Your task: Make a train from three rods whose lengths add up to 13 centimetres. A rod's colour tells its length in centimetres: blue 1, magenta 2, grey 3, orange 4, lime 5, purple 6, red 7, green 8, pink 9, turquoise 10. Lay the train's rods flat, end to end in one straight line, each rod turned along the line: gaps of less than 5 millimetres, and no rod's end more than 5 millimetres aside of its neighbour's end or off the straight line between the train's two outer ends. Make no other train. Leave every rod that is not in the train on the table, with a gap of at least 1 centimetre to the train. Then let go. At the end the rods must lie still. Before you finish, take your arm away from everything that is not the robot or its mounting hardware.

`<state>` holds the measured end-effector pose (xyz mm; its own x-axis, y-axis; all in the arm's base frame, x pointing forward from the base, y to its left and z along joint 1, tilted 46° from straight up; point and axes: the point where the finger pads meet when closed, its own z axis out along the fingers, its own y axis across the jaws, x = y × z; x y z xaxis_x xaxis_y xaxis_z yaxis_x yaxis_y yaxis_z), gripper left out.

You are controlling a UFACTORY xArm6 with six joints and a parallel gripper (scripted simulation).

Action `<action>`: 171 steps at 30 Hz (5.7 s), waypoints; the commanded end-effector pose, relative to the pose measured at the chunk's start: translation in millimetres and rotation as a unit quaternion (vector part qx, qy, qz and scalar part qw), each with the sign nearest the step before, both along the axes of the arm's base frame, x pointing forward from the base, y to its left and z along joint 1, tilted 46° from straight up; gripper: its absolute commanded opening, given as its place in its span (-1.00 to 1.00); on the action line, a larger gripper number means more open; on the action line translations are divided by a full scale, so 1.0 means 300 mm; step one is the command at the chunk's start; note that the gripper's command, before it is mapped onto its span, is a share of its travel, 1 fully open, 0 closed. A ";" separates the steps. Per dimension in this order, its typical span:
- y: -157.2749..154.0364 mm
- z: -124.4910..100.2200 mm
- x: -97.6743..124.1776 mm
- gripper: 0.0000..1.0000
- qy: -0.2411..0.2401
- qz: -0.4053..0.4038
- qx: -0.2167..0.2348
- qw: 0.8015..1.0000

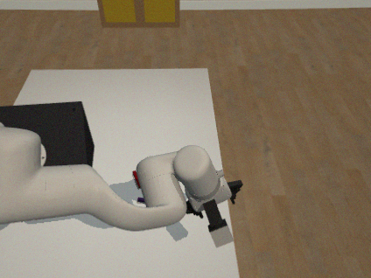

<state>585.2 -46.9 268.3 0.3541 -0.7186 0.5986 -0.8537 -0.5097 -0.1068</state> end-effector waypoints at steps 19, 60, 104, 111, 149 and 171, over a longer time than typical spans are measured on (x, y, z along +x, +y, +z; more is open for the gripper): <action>0.189 -0.403 -0.130 1.00 0.240 0.259 -0.137 0.925; 0.344 -0.913 -0.507 1.00 0.551 0.599 -0.289 0.504; 0.344 -0.915 -0.508 1.00 0.552 0.600 -0.290 0.502; 0.344 -0.915 -0.508 1.00 0.552 0.600 -0.290 0.502; 0.344 -0.915 -0.509 1.00 0.552 0.600 -0.290 0.501; 0.339 -0.923 -0.574 1.00 0.599 0.711 -0.286 0.233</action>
<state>416.3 54.0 -8.8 0.2782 0.7011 -0.6565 0.9490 -0.0950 0.3006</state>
